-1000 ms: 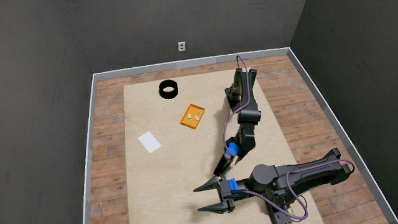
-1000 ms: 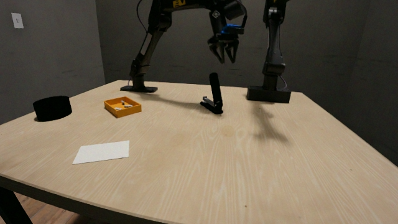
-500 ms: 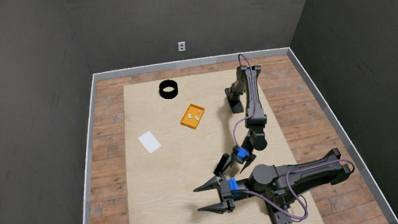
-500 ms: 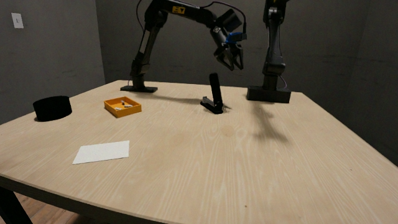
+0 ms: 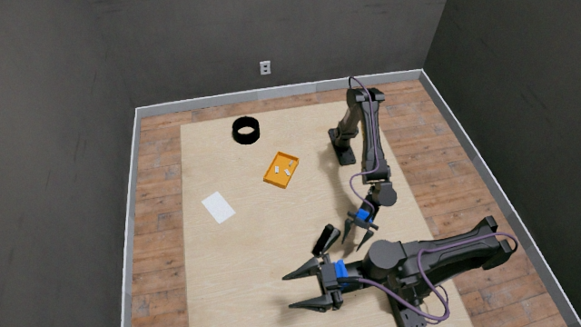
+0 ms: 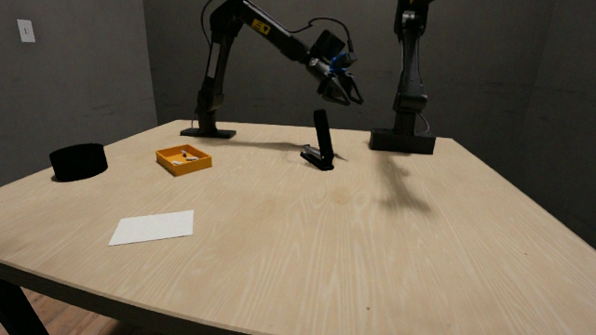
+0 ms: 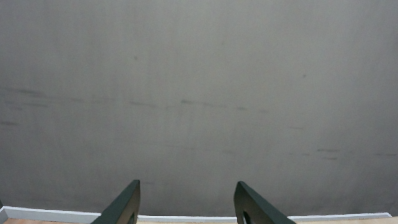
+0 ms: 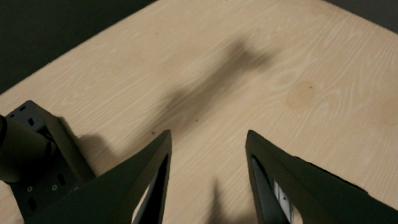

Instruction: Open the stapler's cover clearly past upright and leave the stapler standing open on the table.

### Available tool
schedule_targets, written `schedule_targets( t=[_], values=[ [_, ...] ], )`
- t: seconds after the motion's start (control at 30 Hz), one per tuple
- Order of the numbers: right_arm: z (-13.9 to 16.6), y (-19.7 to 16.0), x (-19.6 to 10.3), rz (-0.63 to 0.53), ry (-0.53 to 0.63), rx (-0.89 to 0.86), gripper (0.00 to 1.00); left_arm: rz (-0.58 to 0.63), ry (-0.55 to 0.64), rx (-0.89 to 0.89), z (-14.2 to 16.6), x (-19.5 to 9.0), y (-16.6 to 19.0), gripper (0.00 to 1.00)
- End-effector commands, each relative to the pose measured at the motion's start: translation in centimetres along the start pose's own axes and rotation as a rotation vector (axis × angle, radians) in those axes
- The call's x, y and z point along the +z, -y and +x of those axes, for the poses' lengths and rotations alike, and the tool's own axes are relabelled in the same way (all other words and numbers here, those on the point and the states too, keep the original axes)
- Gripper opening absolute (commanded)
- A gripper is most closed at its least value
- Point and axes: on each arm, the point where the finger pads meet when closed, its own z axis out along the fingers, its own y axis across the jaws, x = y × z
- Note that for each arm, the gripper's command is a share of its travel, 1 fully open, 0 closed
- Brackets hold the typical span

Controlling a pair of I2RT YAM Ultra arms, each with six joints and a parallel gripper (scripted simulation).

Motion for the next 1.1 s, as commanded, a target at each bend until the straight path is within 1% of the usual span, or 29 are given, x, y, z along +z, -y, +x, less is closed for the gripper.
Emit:
schedule_targets(
  t=[0.0, 0.03, 0.1, 0.23, 0.37, 0.43, 0.53, 0.6, 0.7, 0.73, 0.8, 0.93, 1.07],
  values=[
    [-3.9, -0.4, -1.8, -0.031, 0.253, 0.064, 0.50, -0.005, -0.013, 0.007, 0.7, 0.4, -0.3, 0.57],
    [-3.7, -0.3, -2.2, -0.030, 0.274, 0.068, 0.50, -0.005, -0.013, 0.007, 0.7, 0.4, -0.3, 0.57],
    [-3.7, -0.3, -2.2, -0.030, 0.274, 0.068, 0.50, -0.005, -0.013, 0.007, 0.7, 0.4, -0.3, 0.57],
    [-3.0, 0.8, -4.2, -0.021, 0.376, 0.103, 0.50, -0.005, -0.013, 0.007, 0.7, 0.4, -0.3, 0.57],
    [-1.6, 2.2, -6.2, -0.009, 0.442, 0.124, 0.50, -0.005, -0.013, 0.007, 0.7, 0.4, -0.3, 0.57],
    [-0.4, 3.2, -7.1, 0.000, 0.464, 0.128, 0.50, -0.005, -0.013, 0.007, 0.7, 0.4, -0.3, 0.57],
    [2.3, 4.6, -7.1, 0.056, 0.438, 0.063, 0.50, -0.005, -0.013, 0.007, 0.7, 0.4, -0.3, 0.57],
    [4.3, 6.5, -6.1, 0.126, 0.393, 0.033, 0.50, -0.005, -0.013, 0.007, 0.7, 0.4, -0.3, 0.57],
    [4.5, 7.1, -5.9, 0.143, 0.398, 0.033, 0.50, -0.005, -0.013, 0.007, 0.7, 0.4, -0.3, 0.57],
    [5.2, 7.9, -5.7, 0.166, 0.394, 0.027, 0.50, -0.005, -0.013, 0.007, 0.7, 0.4, -0.3, 0.57],
    [5.8, 8.4, -5.7, 0.176, 0.390, 0.021, 0.50, -0.005, -0.013, 0.007, 0.7, 0.4, -0.3, 0.57],
    [6.4, 8.3, -6.0, 0.163, 0.375, 0.001, 0.50, -0.005, -0.013, 0.007, 0.7, 0.4, -0.3, 0.57],
    [6.0, 8.1, -6.0, 0.160, 0.382, 0.009, 0.50, -0.005, -0.013, 0.007, 0.7, 0.4, -0.3, 0.57]
  ],
)
